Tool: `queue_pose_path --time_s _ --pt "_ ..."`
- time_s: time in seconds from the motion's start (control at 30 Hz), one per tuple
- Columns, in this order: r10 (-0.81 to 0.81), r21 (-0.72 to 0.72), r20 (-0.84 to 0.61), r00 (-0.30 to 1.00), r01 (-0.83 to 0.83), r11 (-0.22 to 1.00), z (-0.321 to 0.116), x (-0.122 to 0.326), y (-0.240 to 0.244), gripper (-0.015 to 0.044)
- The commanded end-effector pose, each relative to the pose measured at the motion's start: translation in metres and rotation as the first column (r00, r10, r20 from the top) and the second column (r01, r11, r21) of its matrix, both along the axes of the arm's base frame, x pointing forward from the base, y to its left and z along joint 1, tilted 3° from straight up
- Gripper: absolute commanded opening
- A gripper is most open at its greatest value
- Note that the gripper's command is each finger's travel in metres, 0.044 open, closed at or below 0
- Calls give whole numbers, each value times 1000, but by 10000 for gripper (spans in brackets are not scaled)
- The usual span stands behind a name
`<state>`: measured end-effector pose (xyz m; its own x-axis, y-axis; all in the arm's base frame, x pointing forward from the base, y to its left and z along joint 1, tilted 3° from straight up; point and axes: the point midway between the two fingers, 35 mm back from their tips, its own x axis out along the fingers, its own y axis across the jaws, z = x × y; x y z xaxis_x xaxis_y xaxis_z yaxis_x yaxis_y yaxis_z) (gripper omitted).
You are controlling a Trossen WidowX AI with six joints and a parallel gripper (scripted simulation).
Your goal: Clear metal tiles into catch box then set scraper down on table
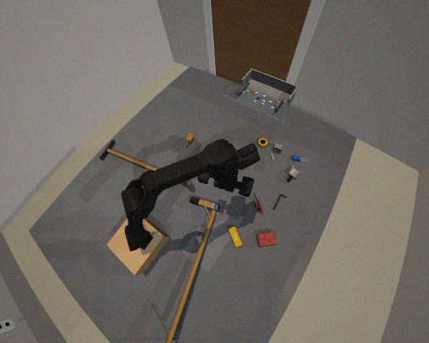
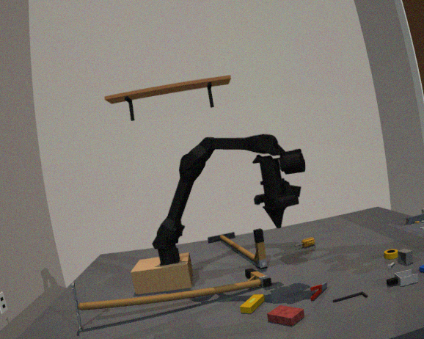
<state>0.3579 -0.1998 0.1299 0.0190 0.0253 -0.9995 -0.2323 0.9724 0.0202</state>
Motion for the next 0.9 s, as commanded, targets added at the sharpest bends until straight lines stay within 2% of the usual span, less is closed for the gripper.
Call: queue_pose_path --time_s 0.0,0.87 --pt "51 1 2 999 -51 999 0 5 16 0" --pt "411 -4 15 911 -411 912 4 26 145 0"
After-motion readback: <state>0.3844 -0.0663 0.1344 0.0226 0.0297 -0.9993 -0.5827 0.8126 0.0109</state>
